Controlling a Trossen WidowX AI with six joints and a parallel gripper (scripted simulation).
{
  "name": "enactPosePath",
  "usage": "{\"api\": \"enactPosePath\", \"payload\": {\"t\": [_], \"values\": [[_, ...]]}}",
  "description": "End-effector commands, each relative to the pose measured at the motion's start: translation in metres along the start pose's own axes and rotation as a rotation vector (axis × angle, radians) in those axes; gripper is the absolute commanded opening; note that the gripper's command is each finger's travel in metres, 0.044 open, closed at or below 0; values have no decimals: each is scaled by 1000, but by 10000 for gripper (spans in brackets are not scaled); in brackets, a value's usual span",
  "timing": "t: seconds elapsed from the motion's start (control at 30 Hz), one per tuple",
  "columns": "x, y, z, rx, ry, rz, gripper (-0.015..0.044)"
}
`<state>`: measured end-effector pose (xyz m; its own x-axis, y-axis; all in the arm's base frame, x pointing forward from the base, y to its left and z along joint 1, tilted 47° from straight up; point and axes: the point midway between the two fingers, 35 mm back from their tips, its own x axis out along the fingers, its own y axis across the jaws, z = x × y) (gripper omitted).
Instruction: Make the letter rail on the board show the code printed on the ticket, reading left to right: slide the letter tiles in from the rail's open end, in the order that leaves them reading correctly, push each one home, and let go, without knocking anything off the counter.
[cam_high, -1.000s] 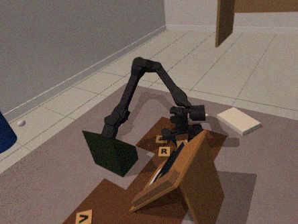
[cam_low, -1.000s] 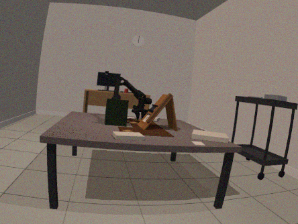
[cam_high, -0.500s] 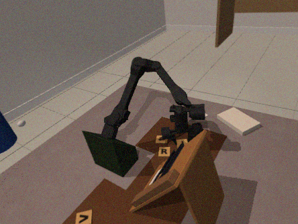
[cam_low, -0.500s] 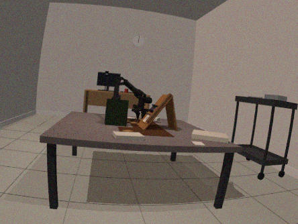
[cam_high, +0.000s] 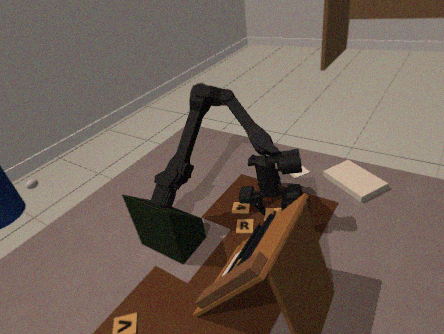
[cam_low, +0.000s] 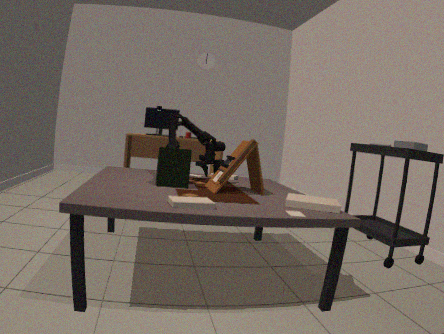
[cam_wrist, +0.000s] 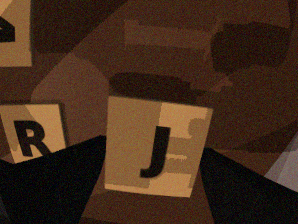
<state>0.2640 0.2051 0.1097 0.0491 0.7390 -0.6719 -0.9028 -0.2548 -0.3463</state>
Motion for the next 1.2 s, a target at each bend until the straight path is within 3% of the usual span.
{"api": "enactPosePath", "payload": {"t": [0.0, 0.6, 1.17], "values": [[-6, -2, -6, 124, 22, -53, 0], [-31, -11, -25, 658, 14, -293, 0], [-58, -16, -40, 1150, -129, -526, 0]]}}
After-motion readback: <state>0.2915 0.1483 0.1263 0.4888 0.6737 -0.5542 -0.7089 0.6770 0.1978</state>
